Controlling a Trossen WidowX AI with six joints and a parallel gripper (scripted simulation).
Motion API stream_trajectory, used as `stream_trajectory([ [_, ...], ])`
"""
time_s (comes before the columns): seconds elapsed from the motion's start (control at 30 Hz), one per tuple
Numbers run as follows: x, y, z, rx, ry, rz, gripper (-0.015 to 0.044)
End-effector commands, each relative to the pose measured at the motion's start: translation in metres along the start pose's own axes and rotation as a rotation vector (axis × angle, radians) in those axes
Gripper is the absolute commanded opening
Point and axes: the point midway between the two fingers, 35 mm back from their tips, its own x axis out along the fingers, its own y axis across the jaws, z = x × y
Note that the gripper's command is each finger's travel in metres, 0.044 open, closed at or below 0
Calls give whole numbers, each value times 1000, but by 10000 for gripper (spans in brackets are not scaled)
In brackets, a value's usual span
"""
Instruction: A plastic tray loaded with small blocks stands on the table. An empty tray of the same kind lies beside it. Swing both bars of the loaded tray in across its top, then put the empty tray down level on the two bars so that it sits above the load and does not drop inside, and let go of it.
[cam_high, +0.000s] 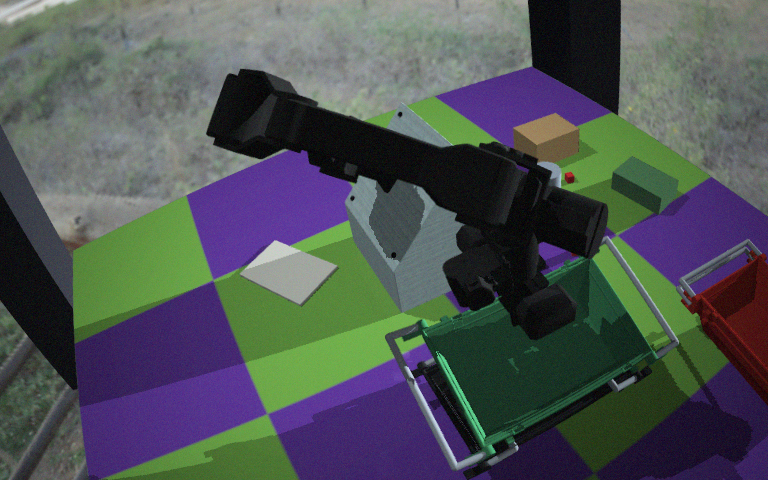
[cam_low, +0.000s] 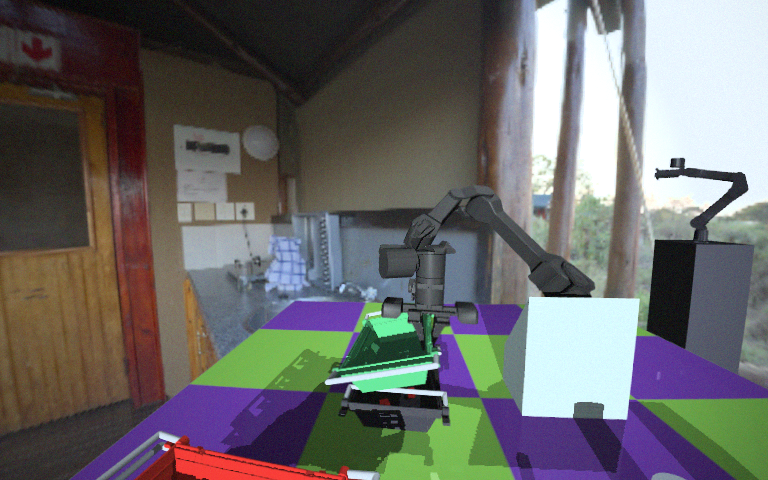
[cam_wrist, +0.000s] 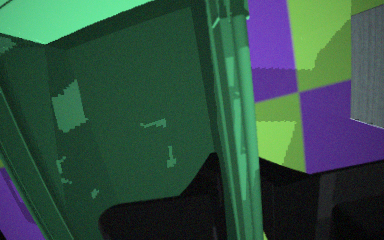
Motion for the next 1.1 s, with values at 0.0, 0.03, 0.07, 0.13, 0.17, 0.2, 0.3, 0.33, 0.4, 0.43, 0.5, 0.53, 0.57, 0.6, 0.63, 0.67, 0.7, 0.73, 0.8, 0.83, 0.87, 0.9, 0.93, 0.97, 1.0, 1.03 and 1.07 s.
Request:
stream_trajectory([
  [0.0, 5, -5, 2, -12, -2, -24, 0],
  [0.03, 5, -5, 2, -12, -2, -24, 0],
  [0.07, 5, -5, 2, -12, -2, -24, 0],
  [0.13, 0, 0, 0, 0, 0, -1, 0],
  [0.17, 1, -1, 0, -1, 0, -2, 0],
  [0.2, 2, -2, 0, -2, 0, -4, 0],
  [0.3, 7, -5, 1, -6, -1, -13, 0],
  [0.33, 9, -6, 1, -8, -1, -17, 0],
  [0.4, 12, -9, 2, -11, -2, -23, 0],
  [0.43, 12, -9, 2, -12, -2, -24, 0],
  [0.5, 12, -9, 2, -12, -2, -24, 0],
  [0.53, 12, -9, 2, -12, -2, -24, 0],
  [0.57, 12, -9, 2, -12, -2, -24, 0],
  [0.6, 12, -9, 2, -12, -2, -24, 0],
  [0.63, 12, -9, 2, -12, -2, -24, 0],
  [0.67, 12, -9, 2, -12, -2, -24, 0],
  [0.7, 12, -9, 2, -12, -2, -24, 0],
  [0.73, 12, -9, 2, -12, -2, -24, 0],
  [0.8, 12, -9, 2, -12, -2, -24, 0],
  [0.83, 12, -9, 2, -12, -2, -24, 0],
  [0.87, 12, -9, 2, -12, -2, -24, 0],
  [0.9, 12, -9, 2, -12, -2, -24, 0],
  [0.93, 12, -9, 2, -12, -2, -24, 0],
  [0.97, 12, -9, 2, -12, -2, -24, 0],
  [1.0, 12, -9, 2, -12, -2, -24, 0],
  [1.03, 12, -9, 2, -12, -2, -24, 0],
  [1.07, 12, -9, 2, -12, -2, -24, 0],
])
